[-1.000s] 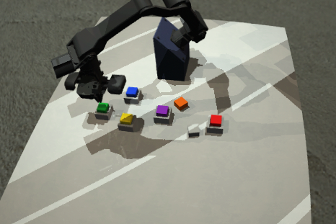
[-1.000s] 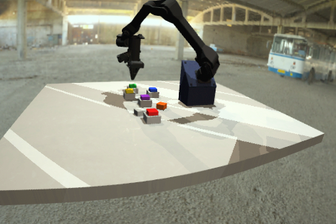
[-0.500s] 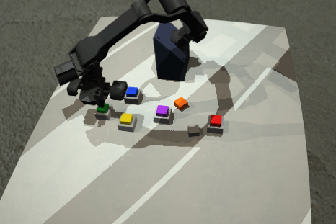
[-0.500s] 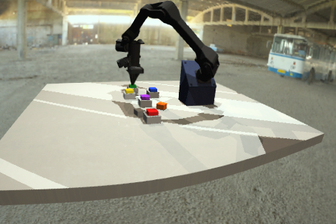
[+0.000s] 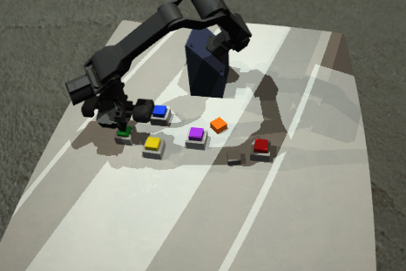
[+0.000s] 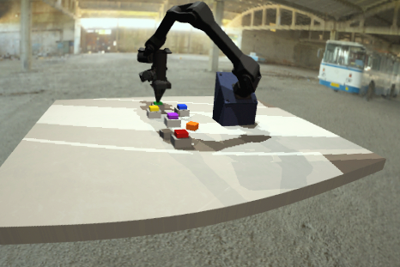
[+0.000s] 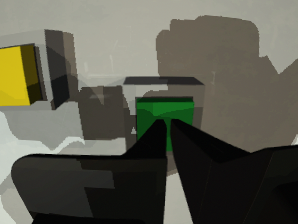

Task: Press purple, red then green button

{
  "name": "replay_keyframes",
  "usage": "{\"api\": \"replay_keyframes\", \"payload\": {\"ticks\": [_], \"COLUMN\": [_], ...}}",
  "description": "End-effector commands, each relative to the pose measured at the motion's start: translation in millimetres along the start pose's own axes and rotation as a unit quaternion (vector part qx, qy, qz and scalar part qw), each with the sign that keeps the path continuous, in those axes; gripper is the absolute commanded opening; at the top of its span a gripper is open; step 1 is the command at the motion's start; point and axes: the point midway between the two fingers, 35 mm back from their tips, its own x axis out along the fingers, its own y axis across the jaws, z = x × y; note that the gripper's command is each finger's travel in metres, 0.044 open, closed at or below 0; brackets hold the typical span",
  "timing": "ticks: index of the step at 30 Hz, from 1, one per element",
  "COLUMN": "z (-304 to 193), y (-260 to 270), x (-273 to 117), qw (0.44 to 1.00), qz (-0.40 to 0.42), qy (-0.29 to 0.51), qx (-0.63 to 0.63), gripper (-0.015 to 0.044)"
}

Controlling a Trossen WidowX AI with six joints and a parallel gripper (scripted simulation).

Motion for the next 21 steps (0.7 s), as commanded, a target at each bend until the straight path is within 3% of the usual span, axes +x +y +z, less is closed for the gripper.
{"api": "replay_keyframes", "payload": {"ticks": [1, 6, 10, 15, 21], "z": [-0.4, -0.4, -0.5, -0.5, 36.3], "y": [0.7, 0.7, 0.0, 0.0, 65.1], "x": [1.8, 1.8, -32.5, -32.5, -58.6], "qw": [1.0, 1.0, 1.0, 1.0, 1.0], "qz": [0.003, 0.003, 0.002, 0.002, -0.015], "qy": [0.0, 0.0, 0.001, 0.001, 0.001], "qx": [0.003, 0.003, 0.004, 0.004, 0.009], "gripper": [0.002, 0.002, 0.002, 0.002, 0.0178]}}
